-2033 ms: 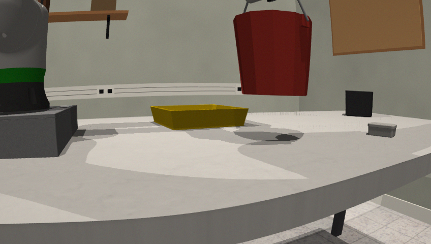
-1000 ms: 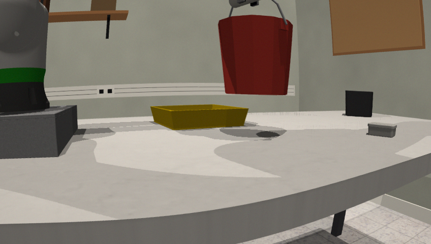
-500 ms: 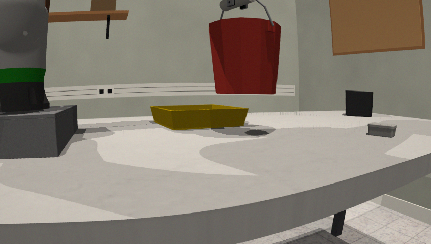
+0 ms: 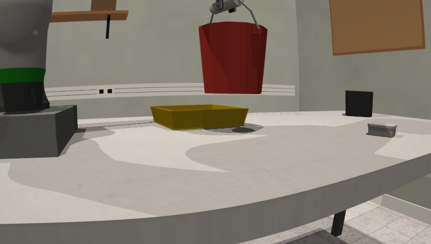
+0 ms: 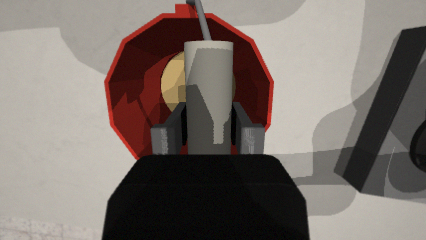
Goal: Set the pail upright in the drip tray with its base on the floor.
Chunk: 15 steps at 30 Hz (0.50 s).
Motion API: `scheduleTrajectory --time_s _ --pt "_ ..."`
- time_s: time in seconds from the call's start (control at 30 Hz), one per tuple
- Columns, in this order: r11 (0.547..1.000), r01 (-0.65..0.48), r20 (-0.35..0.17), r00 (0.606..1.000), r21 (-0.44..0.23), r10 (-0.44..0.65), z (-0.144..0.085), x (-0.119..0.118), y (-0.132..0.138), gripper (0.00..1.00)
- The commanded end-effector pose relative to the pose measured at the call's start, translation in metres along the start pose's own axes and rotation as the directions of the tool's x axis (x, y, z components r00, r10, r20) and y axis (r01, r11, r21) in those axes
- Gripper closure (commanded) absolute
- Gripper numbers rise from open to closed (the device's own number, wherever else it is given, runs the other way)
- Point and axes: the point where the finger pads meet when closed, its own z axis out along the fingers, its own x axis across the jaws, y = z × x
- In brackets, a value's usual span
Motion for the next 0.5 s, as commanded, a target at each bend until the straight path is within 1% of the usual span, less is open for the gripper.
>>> scheduleTrajectory --time_s 0.0,0.43,0.47 --pt "1.000 0.000 0.002 1.000 0.001 0.000 -0.001 0.000 0.006 1.00" --pt "1.000 0.000 0.002 1.000 0.001 0.000 -0.001 0.002 0.048 1.00" --pt "1.000 0.000 0.002 1.000 0.001 0.000 -0.001 0.002 0.048 1.00"
